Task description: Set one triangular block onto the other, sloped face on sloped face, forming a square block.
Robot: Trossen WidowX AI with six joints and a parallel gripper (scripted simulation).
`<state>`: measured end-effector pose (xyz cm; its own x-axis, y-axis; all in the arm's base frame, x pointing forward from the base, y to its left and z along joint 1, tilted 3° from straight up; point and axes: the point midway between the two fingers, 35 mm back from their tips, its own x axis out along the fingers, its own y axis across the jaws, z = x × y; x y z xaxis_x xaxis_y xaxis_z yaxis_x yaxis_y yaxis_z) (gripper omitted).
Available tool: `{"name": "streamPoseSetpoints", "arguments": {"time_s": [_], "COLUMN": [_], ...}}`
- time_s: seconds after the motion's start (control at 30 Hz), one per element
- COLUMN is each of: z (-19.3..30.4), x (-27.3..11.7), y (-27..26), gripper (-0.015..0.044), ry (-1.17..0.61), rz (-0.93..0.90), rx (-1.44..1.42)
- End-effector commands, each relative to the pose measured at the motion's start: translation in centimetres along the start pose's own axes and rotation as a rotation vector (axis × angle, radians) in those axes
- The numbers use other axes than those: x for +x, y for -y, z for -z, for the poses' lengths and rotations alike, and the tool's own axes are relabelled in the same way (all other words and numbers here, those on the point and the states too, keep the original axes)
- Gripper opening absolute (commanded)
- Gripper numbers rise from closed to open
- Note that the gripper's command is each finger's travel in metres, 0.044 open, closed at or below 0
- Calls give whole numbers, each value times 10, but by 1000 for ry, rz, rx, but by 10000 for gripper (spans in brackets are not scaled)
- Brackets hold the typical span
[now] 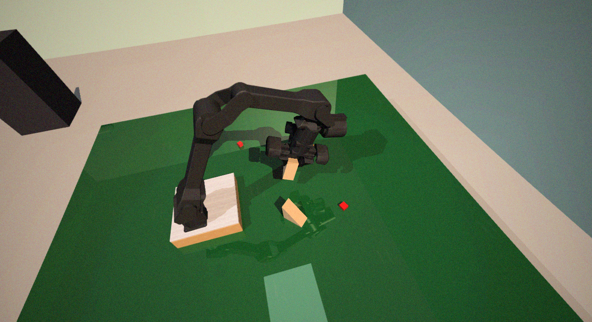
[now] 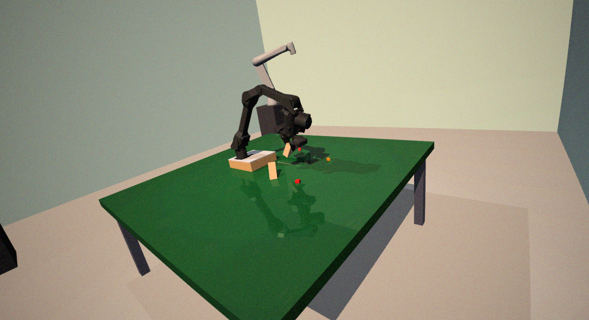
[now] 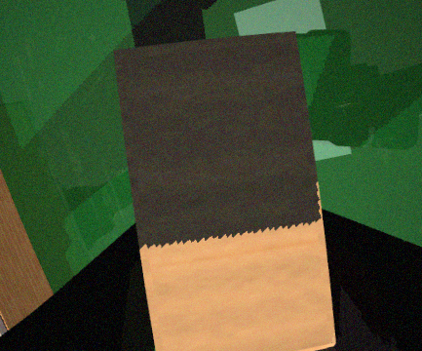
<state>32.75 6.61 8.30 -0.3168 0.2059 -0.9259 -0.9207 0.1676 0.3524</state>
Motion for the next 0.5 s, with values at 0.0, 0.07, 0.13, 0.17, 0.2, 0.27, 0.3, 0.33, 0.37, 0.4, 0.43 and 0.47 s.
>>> {"name": "streamPoseSetpoints", "arguments": {"time_s": [0.0,0.07,0.13,0.17,0.2,0.27,0.3,0.33,0.37,0.4,0.43,0.47], "z": [-1,0,0,0,0,0,0,0,1,1,1,1], "x": [-3,-3,-3,-3,-3,-3,-3,-3,-3,-3,-3,-3], "y": [-1,-1,-1,-1,-1,-1,-1,-1,-2,-2,-2,-2], "gripper": [0,0,0,0,0,0,0,0,0,0,0,0], "ry": [25,33,40,44,47,54,57,61,64,67,70,73], "rz": [15,19,23,26,28,33,36,39,42,46,49,53], "rx": [-149,-216,-284,-318,-352,-419,-453,-487,-521,-554,-588,-622]}}
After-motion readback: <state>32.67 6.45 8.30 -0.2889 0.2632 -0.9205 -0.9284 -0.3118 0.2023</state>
